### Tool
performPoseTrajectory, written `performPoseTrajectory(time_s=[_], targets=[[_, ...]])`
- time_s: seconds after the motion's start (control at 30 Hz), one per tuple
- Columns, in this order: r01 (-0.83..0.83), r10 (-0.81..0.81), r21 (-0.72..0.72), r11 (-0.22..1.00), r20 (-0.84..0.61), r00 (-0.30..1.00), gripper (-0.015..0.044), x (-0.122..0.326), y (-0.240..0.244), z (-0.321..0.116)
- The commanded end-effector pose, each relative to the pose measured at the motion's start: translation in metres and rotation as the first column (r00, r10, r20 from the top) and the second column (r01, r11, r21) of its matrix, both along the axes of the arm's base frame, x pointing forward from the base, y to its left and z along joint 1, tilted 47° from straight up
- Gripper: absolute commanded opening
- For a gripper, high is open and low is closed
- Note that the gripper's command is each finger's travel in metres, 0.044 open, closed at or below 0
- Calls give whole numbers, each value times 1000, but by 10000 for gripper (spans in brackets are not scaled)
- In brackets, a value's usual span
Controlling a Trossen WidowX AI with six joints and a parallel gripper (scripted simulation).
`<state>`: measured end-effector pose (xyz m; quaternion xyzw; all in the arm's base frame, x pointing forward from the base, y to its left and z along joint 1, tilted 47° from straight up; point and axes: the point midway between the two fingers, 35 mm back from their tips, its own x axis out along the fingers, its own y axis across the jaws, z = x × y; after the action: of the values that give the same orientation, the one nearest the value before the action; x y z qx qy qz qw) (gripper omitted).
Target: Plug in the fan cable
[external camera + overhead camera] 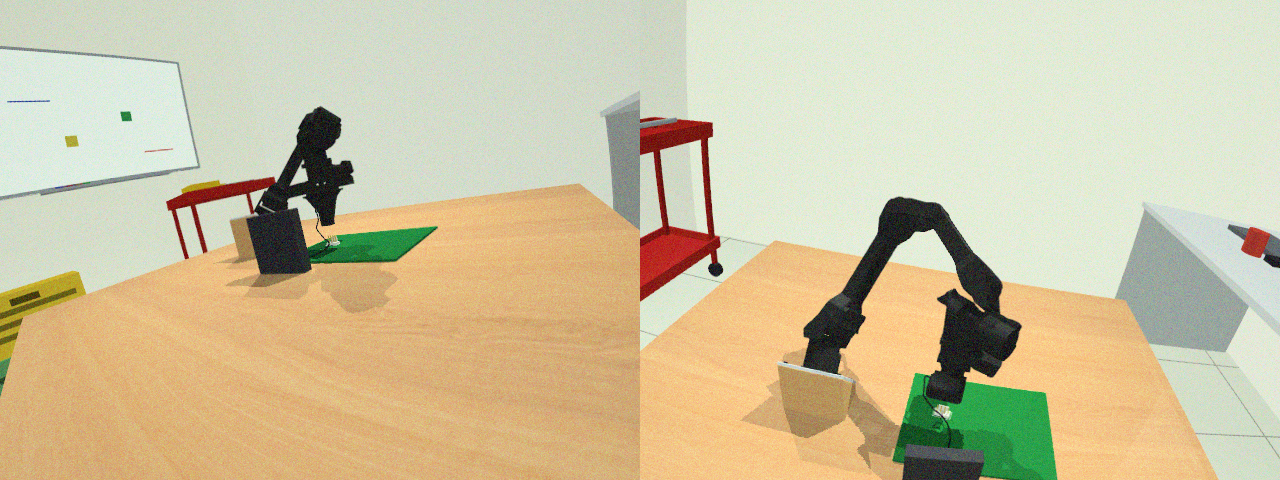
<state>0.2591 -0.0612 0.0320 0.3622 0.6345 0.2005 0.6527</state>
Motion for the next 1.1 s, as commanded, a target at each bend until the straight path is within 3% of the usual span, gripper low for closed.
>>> performPoseTrajectory(time_s=[0.0, 1.07], targets=[[-6, 6, -1, 1000, -3, 1000, 0, 0, -1, -1], [0, 0, 1, 1000, -9, 1000, 0, 7, 16, -15]])
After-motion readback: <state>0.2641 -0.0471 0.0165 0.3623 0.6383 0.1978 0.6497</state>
